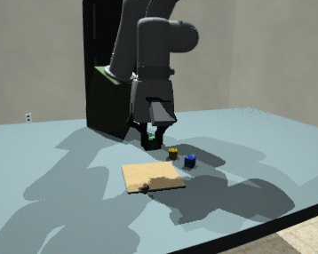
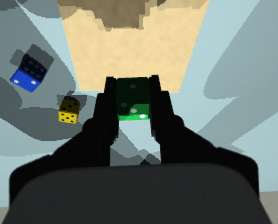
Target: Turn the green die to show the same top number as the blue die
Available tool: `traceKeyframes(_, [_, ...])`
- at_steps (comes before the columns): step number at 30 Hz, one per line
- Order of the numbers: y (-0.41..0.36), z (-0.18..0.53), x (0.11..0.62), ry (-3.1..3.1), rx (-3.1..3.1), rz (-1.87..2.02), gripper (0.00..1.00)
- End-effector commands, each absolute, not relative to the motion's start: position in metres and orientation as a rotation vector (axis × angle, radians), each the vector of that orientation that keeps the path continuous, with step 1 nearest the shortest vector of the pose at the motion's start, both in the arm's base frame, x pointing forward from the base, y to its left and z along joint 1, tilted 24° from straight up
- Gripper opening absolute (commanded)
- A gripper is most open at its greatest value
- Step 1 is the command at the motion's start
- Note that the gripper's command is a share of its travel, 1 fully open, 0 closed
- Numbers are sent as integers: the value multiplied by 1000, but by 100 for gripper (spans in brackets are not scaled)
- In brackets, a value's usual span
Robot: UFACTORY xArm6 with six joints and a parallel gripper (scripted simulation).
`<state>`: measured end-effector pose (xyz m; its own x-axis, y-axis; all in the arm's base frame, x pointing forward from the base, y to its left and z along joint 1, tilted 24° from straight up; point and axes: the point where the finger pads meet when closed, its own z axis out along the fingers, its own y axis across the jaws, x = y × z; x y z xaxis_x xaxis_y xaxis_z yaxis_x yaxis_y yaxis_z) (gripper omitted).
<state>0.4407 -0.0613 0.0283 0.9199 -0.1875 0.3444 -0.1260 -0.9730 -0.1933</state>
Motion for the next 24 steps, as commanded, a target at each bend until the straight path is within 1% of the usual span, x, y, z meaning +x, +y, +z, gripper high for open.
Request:
traceKeyframes(1, [-61, 21, 446, 239, -2909, -560, 21])
traceKeyframes(14, [-54, -27, 465, 239, -2909, -560, 21])
traceKeyframes(24, [-53, -33, 467, 239, -2909, -560, 21])
